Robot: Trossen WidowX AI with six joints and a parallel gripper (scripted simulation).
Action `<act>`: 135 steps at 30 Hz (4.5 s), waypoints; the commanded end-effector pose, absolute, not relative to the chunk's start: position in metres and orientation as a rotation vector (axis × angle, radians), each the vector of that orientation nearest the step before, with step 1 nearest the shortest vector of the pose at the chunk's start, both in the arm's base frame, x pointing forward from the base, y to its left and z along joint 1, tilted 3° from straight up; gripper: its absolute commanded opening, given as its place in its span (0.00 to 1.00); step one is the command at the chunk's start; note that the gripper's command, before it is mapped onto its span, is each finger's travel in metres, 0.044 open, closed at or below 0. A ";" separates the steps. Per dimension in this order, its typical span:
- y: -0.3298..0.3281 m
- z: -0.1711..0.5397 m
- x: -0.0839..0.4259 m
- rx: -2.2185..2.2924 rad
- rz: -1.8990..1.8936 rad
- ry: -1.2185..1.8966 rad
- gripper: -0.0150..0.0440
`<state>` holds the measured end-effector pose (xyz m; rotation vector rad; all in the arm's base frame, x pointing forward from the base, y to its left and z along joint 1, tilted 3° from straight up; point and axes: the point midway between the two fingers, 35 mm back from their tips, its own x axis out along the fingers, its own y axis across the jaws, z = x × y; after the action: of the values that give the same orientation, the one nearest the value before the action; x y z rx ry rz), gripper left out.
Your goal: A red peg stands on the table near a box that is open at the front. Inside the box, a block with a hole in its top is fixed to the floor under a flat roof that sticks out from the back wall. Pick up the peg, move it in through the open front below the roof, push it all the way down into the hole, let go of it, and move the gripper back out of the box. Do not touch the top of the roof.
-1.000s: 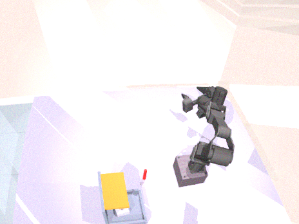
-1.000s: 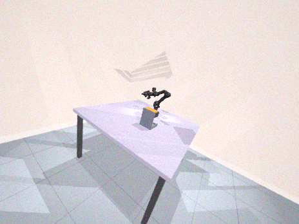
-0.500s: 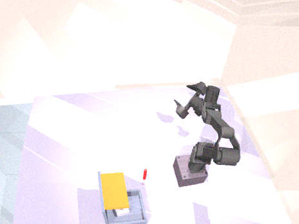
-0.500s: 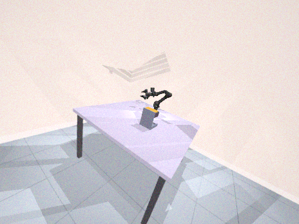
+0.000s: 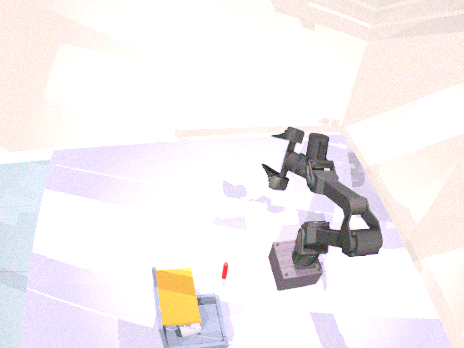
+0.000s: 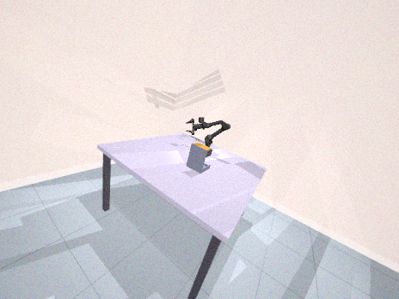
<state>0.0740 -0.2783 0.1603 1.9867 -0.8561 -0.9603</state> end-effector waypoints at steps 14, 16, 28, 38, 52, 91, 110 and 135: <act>-0.263 0.145 0.114 1.587 -1.033 -0.406 1.00; -0.261 0.143 0.118 1.536 -1.033 -0.355 1.00; -0.245 0.132 0.144 1.215 -0.996 -0.060 1.00; -0.229 0.123 0.164 0.932 -0.926 0.160 1.00; -0.204 0.111 0.188 0.514 -0.776 0.428 1.00; -0.125 0.081 0.229 -0.738 -0.118 0.877 1.00; -0.085 0.069 0.236 -1.379 0.286 0.915 1.00; -0.036 0.058 0.235 -2.230 0.858 0.749 1.00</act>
<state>0.2356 -0.0403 0.0590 3.4369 -1.2467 -1.2769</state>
